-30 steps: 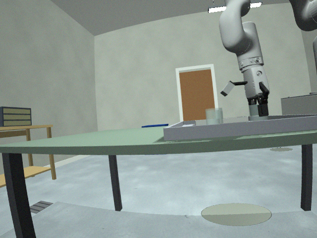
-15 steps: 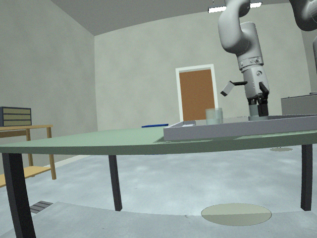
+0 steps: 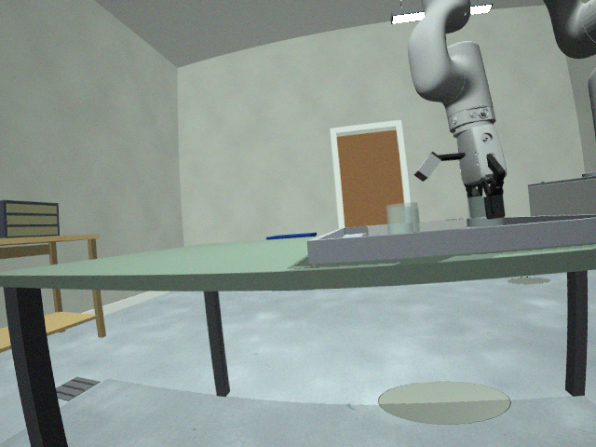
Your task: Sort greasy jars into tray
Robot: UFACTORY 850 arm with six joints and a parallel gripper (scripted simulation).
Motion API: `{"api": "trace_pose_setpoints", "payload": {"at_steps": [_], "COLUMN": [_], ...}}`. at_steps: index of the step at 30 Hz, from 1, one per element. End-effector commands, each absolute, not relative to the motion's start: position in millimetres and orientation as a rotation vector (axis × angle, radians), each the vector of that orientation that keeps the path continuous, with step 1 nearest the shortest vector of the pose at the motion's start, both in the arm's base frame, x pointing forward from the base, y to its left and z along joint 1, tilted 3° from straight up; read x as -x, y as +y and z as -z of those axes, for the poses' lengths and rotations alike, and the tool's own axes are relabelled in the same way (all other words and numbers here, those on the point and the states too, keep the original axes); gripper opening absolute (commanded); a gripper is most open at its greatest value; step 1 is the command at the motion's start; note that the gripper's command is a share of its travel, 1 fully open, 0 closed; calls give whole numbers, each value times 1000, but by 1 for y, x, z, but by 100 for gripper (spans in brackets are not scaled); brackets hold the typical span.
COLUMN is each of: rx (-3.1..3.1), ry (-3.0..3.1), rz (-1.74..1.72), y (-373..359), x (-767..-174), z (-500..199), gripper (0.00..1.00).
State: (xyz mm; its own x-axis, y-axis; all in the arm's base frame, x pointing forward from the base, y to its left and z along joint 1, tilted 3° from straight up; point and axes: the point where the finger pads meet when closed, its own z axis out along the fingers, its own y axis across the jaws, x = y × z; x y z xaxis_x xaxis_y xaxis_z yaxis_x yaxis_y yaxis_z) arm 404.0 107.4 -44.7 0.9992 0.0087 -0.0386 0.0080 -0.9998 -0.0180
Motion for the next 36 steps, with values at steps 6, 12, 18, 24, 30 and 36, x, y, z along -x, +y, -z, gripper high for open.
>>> {"api": "trace_pose_setpoints", "payload": {"at_steps": [6, 12, 18, 24, 30, 36], "rx": [3090, 3090, 3090, 3090, 3090, 3090], "ry": [-12, -12, -12, -12, -12, -12], "rz": [32, 32, 32, 32, 32, 32], "y": [107, 107, 107, 107, 107, 107], "x": [-404, -404, -404, -404, -404, -404], "z": [45, 45, 45, 45, 45, 45], "gripper": [69, 66, 66, 66, 0, 0]}}
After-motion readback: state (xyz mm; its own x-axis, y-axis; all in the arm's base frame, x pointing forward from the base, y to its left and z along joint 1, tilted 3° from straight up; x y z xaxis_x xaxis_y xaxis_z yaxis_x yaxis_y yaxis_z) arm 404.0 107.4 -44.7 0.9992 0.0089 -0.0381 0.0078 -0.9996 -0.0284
